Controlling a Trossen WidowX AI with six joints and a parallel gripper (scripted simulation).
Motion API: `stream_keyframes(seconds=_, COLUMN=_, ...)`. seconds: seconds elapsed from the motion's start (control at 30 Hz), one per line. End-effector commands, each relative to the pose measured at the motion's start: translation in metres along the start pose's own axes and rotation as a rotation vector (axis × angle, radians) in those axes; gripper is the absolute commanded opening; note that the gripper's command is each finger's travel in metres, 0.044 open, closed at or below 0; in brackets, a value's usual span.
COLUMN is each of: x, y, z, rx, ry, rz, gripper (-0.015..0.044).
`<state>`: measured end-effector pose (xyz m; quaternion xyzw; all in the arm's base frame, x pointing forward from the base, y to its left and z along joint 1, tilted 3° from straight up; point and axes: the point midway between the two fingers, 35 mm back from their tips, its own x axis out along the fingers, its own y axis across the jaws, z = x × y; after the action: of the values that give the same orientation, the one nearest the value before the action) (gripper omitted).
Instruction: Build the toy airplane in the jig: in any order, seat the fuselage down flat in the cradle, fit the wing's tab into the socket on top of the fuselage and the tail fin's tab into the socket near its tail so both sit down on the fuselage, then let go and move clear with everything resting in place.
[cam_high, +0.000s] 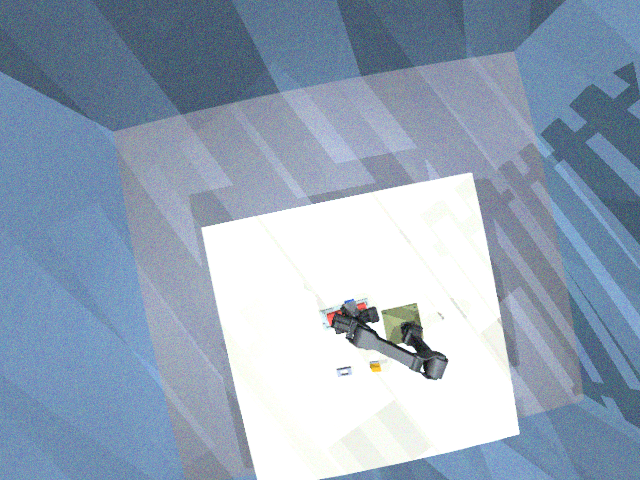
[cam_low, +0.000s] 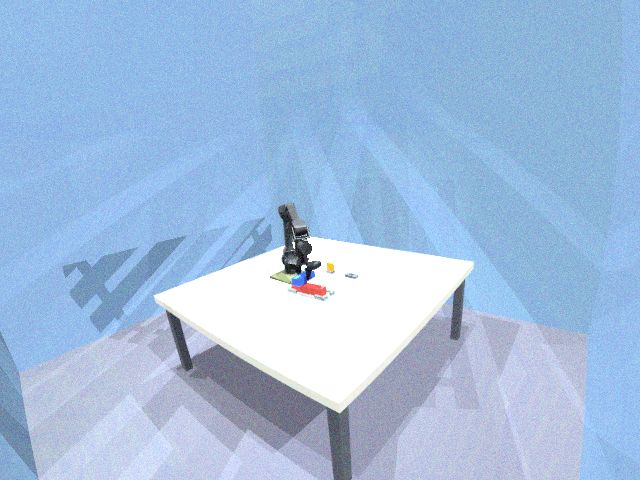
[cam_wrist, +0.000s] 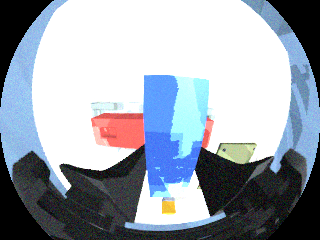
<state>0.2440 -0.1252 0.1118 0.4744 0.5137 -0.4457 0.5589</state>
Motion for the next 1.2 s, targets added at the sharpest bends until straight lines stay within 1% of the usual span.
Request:
stream_keyframes(seconds=0.0, x=0.0068, y=0.0003, z=-0.0009, rx=0.006, ry=0.004, rz=0.003, gripper=0.0195)
stream_keyframes(seconds=0.13, x=0.0078, y=0.0002, z=-0.001, rx=0.006, ry=0.004, rz=0.003, gripper=0.0195)
stream_keyframes(seconds=0.3, x=0.0058, y=-0.0006, z=-0.0005, rx=0.0, ry=0.001, rz=-0.002, gripper=0.0161)
stream_keyframes(seconds=0.47, x=0.0058, y=-0.0006, z=-0.0005, rx=0.0, ry=0.001, rz=-0.002, gripper=0.003)
stream_keyframes(seconds=0.97, x=0.0058, y=-0.0006, z=-0.0005, rx=0.0, ry=0.001, rz=-0.002, gripper=0.0424)
stream_keyframes(seconds=1.0, x=0.0058, y=-0.0006, z=-0.0005, rx=0.0, ry=0.001, rz=-0.002, gripper=0.044)
stream_keyframes(seconds=1.17, x=0.0058, y=-0.0006, z=-0.0005, rx=0.0, ry=0.001, rz=-0.002, gripper=0.044)
